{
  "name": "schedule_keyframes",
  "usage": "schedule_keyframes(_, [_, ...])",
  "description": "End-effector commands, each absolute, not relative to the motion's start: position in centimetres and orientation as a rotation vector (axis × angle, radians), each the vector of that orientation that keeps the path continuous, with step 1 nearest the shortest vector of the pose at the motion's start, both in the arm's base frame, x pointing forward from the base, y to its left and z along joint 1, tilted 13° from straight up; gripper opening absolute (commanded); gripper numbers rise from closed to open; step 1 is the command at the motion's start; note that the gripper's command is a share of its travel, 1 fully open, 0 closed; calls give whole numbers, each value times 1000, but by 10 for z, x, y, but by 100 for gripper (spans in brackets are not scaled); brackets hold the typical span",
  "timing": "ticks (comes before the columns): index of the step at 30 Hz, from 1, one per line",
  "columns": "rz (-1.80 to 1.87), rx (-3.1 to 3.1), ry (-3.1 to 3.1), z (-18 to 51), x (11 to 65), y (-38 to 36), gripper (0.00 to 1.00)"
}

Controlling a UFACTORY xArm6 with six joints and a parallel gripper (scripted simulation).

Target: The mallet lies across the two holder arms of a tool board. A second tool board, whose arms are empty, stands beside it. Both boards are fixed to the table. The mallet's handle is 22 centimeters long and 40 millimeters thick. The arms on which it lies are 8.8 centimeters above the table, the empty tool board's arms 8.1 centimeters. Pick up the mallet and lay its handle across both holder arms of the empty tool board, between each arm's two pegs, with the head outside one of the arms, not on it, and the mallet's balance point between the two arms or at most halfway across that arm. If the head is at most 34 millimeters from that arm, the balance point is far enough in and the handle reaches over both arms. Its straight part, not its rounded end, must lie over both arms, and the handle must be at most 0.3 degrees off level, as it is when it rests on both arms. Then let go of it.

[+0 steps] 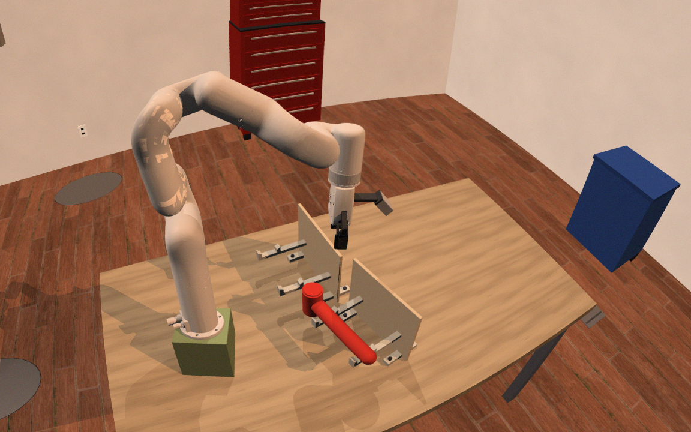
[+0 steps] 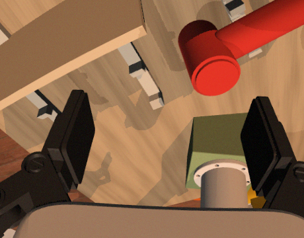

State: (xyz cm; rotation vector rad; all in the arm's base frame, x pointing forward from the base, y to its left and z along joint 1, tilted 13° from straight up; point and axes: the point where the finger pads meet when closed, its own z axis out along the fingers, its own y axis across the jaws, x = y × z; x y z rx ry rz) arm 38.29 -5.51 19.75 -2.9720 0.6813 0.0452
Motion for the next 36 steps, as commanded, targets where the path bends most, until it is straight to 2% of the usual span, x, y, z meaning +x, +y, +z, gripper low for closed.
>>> schedule_keyframes(1, [43,-2879,916,181,376,-75,100])
schedule_keyframes(24, [92,-2254,1863,108,314,-153,100])
schedule_keyframes(36, [97,-2178,1942,100,307,-159,100])
